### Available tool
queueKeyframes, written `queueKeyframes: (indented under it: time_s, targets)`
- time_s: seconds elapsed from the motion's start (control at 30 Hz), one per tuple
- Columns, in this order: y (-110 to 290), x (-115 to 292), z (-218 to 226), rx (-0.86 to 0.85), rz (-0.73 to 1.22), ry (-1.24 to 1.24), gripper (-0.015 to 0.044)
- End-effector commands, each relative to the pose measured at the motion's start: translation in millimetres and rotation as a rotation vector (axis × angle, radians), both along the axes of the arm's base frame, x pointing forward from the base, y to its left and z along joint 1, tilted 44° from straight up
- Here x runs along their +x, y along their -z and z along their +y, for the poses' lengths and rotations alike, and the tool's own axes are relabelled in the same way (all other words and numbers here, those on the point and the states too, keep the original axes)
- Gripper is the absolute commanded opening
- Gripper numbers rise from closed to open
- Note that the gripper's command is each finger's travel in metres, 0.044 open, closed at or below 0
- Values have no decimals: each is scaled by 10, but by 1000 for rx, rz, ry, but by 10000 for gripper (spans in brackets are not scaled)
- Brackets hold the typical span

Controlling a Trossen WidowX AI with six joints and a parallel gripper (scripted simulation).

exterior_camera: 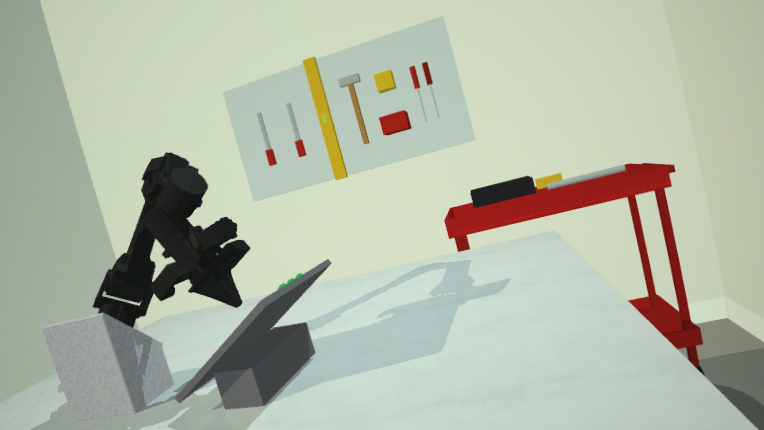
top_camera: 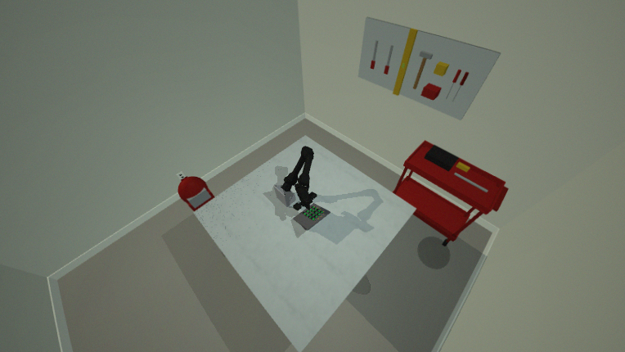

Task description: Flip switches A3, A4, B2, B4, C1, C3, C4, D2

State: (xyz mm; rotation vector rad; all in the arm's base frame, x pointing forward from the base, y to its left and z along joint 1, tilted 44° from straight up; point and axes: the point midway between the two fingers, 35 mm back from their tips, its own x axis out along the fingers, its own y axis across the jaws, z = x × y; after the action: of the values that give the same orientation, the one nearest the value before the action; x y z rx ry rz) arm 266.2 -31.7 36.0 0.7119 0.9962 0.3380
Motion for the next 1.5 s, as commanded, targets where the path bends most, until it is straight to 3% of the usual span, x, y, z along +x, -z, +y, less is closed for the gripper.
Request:
queueKeyframes:
  time_s: [0.0, 1.47]
  targets:
    - [41, 1, 14, 2, 10, 5, 0]
    - [196, 134, 153, 3, 9, 5, 0]
